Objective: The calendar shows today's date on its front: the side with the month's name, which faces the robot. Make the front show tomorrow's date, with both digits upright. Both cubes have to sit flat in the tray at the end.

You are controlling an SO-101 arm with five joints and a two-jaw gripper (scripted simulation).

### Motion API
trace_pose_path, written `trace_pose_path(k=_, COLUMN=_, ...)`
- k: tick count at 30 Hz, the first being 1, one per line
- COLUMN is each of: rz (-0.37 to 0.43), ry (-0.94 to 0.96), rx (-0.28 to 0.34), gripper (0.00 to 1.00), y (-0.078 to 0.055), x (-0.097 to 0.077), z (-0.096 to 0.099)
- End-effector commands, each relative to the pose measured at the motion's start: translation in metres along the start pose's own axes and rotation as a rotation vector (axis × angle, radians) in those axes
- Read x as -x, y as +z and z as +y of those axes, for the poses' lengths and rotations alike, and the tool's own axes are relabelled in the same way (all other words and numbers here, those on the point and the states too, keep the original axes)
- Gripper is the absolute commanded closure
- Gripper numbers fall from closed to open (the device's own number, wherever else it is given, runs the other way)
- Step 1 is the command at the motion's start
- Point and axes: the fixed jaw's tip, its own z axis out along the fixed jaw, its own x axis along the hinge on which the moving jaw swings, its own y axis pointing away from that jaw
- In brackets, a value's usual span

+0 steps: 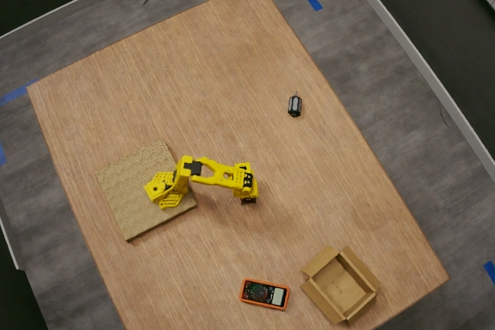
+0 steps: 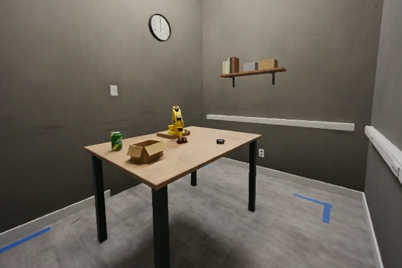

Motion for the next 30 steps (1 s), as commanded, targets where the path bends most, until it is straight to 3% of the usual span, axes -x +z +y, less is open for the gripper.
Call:
trace_pose_path(k=1, rz=0.001, ry=0.009, rx=-0.01, gripper=1.0, y=-0.0036, x=0.0003, z=-0.0022)
trace_pose_path(k=30, rz=0.001, ry=0.009, rx=-0.01, gripper=1.0, y=-0.0082, x=0.0003, z=-0.003)
